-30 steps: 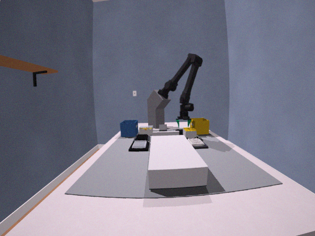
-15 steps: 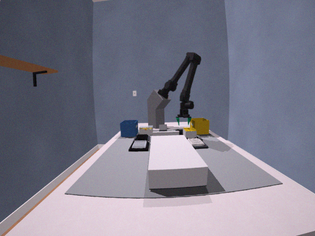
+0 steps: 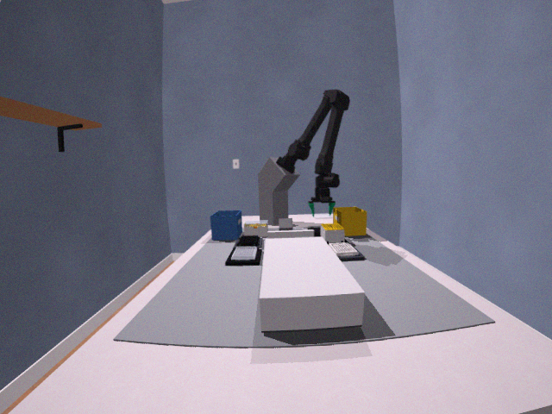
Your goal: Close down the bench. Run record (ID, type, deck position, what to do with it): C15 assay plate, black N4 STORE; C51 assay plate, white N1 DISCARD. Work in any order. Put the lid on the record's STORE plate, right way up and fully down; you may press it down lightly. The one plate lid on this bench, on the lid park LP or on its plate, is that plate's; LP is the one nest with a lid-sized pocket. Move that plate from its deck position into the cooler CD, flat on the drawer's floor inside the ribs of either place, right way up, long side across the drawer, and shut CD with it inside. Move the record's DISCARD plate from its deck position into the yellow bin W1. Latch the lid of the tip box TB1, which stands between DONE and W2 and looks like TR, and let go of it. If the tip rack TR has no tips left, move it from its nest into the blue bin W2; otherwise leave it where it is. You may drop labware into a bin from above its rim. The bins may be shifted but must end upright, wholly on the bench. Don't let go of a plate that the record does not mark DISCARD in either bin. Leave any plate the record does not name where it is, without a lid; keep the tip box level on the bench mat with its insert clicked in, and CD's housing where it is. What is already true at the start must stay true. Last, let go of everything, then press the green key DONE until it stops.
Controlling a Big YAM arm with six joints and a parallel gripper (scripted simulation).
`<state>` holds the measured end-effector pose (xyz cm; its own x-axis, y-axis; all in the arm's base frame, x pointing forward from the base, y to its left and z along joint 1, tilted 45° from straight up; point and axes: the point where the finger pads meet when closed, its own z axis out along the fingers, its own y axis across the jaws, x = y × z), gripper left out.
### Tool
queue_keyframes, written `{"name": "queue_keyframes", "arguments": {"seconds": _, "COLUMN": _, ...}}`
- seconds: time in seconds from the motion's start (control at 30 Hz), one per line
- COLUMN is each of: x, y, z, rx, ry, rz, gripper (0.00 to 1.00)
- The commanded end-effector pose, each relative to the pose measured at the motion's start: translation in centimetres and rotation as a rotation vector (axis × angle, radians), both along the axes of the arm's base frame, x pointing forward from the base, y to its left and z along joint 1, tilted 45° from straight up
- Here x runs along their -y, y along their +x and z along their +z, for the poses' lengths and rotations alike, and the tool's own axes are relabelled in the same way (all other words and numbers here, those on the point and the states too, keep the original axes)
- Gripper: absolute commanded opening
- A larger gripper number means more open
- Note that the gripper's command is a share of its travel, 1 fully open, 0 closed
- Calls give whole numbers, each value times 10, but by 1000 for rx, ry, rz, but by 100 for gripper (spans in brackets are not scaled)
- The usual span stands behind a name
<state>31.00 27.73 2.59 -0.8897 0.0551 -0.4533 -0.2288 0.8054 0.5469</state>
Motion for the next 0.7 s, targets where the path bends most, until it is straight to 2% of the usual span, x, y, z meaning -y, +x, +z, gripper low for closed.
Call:
{"name": "queue_keyframes", "arguments": {"seconds": 0.0, "x": 8, "y": -3, "z": 2, "rx": -5, "ry": -7, "rz": -6, "gripper": 0}}
{"name": "queue_keyframes", "arguments": {"seconds": 0.67, "x": 23, "y": -10, "z": 20, "rx": 0, "ry": -7, "rz": -7, "gripper": 0}}
